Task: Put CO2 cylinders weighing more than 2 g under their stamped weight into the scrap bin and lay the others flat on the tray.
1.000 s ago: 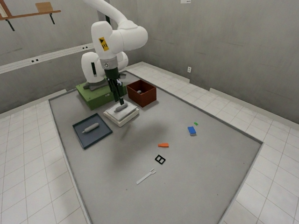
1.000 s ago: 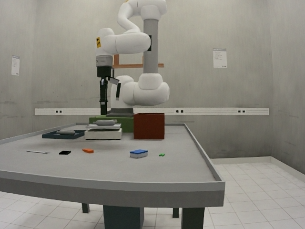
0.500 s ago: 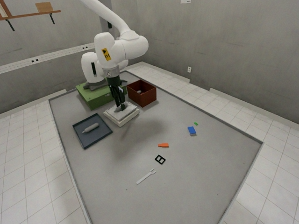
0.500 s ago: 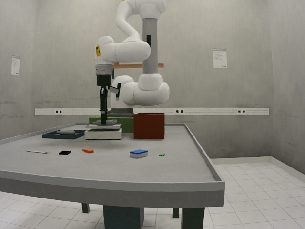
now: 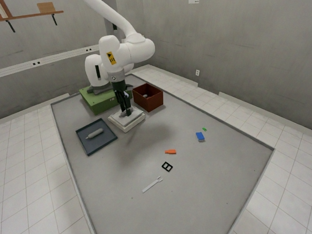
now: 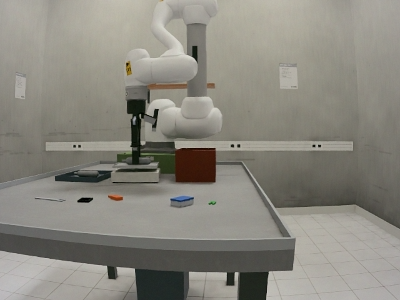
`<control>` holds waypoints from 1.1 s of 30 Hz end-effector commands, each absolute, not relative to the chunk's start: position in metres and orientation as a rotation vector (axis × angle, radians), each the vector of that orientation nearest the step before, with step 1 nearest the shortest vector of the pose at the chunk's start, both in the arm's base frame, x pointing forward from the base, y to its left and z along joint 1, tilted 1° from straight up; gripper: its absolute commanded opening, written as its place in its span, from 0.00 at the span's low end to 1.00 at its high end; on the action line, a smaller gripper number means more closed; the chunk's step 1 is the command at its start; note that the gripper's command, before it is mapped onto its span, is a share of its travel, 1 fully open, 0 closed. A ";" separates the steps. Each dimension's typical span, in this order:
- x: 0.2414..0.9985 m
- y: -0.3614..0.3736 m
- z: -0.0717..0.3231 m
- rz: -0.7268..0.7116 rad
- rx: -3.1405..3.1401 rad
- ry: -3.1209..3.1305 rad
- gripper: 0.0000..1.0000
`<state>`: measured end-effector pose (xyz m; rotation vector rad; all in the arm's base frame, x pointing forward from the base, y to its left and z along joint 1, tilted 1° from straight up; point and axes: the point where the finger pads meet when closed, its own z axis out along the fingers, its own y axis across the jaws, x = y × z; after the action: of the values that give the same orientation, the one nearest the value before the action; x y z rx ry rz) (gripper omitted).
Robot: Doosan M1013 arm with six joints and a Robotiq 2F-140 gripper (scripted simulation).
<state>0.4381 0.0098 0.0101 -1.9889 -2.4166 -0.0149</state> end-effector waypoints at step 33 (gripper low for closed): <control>0.439 0.009 0.098 -0.017 -1.990 -2.417 0.10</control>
<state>0.4385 0.0088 0.0787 -1.9895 -2.4172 -0.0158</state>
